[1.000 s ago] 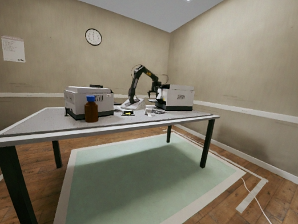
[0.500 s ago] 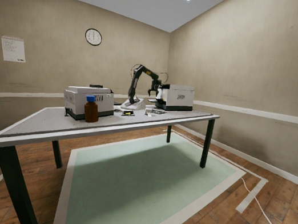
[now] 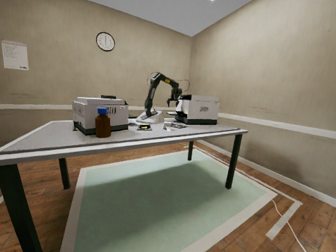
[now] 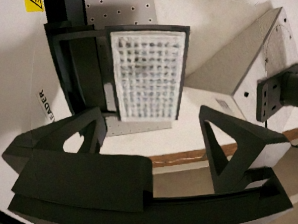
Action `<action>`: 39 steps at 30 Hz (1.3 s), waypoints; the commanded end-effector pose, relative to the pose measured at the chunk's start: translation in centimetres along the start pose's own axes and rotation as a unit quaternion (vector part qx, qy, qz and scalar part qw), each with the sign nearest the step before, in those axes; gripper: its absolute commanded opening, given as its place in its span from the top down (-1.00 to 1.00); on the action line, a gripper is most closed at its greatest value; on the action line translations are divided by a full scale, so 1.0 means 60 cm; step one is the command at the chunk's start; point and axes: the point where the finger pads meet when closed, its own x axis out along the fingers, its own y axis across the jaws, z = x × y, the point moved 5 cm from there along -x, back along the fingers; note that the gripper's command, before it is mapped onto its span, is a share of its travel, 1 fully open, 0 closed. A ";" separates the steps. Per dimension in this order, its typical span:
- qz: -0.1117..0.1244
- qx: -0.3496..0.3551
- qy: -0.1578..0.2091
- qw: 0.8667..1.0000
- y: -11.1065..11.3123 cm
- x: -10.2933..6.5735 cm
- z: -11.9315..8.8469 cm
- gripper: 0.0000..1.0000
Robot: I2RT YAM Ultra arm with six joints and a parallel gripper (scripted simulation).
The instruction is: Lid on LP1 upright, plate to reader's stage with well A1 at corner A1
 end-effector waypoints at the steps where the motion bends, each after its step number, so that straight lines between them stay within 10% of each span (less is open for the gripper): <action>1: 0.023 0.004 0.003 1.000 0.001 -0.042 -0.002 -1.00; 39: 0.010 0.001 0.000 1.000 0.001 -0.055 -0.001 -1.00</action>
